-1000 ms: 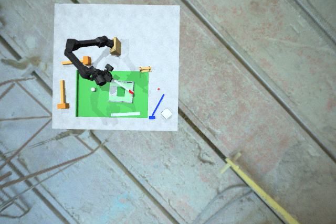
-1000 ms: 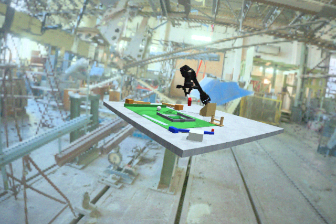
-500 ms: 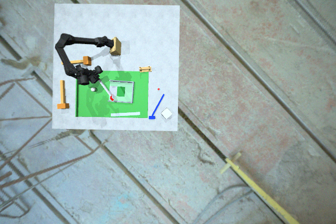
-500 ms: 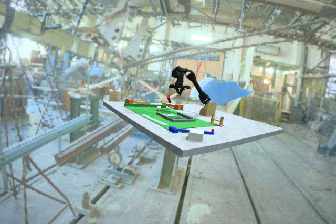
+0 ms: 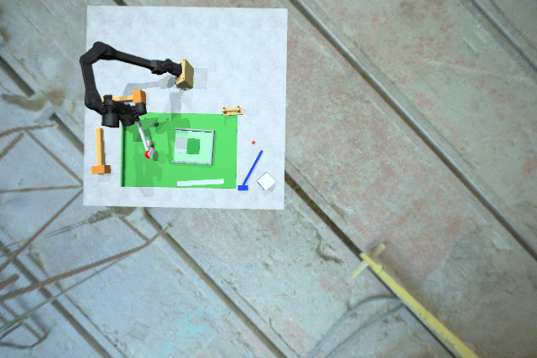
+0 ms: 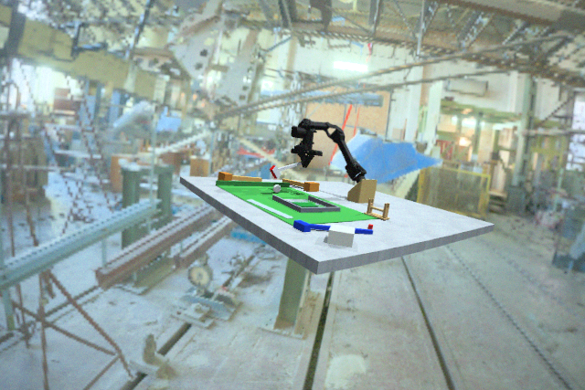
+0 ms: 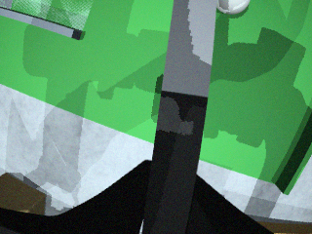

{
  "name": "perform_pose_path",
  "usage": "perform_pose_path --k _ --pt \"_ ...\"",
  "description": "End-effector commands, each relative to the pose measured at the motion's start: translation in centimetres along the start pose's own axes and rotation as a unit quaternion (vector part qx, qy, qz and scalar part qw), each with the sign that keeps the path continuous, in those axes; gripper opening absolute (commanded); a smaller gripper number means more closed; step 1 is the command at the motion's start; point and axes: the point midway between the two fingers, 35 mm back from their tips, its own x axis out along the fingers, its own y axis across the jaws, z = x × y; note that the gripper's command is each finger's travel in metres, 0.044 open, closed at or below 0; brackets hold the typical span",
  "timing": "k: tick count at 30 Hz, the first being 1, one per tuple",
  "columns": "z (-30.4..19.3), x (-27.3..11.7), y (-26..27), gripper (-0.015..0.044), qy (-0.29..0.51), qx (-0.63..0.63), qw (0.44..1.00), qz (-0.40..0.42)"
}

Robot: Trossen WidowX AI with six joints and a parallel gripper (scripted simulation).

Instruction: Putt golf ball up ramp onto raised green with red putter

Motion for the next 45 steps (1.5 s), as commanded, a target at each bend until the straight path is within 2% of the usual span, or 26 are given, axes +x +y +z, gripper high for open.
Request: perform_pose_path --k 1,9,23,45 --pt "-2.0 -0.1 -2.0 0.0000 0.003 0.045 0.999 -0.012" --pt "-6.1 -0.1 -5.0 0.0000 0.017 0.126 0.991 -0.034" --pt "-6.2 3.6 -5.3 0.0000 0.017 0.126 0.991 -0.035" --pt "-6.4 6.6 -5.5 0.0000 0.017 0.127 0.991 -0.036"
